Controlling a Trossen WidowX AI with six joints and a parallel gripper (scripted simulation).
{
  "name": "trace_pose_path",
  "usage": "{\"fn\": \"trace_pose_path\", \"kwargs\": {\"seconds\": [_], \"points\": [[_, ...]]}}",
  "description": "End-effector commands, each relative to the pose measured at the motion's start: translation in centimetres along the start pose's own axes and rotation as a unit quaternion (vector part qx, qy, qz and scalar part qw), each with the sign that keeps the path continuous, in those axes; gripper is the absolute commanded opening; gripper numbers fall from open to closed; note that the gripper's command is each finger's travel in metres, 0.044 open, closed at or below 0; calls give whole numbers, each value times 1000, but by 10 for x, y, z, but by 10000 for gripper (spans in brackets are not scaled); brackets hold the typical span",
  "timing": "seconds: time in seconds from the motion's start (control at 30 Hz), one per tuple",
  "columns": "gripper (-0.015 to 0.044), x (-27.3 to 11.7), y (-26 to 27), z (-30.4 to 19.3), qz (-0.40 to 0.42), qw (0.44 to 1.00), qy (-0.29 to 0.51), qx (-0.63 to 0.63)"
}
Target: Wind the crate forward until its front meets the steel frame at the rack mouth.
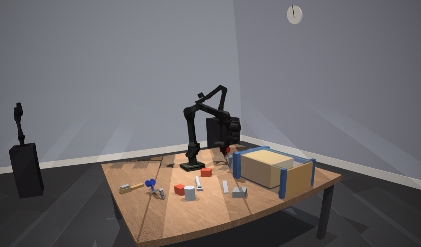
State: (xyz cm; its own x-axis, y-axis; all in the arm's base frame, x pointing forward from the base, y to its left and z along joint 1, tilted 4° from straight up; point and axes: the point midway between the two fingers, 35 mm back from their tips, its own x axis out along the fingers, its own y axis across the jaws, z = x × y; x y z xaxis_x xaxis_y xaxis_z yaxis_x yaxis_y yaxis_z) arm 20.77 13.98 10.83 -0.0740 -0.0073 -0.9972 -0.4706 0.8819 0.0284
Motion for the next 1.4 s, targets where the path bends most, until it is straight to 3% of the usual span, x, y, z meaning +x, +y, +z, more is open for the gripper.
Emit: {"fn": "trace_pose_path", "kwargs": {"seconds": [0.0, 1.37], "points": [[0, -1, -6, 14, -7, 1000, -13, 3], [0, -3, -10, 65, -7, 1000, -16, 2]]}}
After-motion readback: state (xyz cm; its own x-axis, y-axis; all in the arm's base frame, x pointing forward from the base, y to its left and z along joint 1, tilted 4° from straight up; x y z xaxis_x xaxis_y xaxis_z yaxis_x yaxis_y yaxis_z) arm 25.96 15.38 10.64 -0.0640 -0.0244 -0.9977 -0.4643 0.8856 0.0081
